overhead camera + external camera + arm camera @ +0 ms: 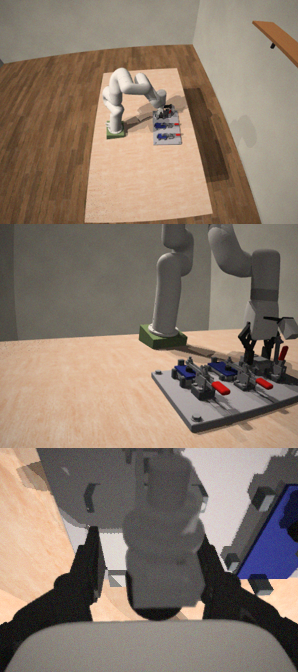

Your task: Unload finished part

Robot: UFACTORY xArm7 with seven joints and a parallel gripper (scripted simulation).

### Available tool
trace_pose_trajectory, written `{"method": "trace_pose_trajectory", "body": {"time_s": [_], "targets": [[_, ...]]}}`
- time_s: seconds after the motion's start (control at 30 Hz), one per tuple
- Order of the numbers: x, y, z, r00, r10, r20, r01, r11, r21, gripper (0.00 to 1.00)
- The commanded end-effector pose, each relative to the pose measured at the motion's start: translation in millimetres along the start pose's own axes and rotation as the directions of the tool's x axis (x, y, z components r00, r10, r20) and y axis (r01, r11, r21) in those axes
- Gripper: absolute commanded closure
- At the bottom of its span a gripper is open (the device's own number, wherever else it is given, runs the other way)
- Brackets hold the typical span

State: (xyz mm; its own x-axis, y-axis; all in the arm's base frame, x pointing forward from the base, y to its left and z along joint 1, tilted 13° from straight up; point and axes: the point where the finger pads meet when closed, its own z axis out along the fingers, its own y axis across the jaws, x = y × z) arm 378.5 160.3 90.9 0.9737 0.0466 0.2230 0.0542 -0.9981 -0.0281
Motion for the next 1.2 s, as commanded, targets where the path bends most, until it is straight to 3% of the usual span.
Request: {"method": "trace_pose_trajectory", "body": {"time_s": [0.0,1.17], "targets": [[1,-1,-3,1.0,0.0,-0.003,0.0,1.0,0.002,1.0],[1,-1,-27,1.0,0.0,-0.003,0.0,1.0,0.002,1.0]]}}
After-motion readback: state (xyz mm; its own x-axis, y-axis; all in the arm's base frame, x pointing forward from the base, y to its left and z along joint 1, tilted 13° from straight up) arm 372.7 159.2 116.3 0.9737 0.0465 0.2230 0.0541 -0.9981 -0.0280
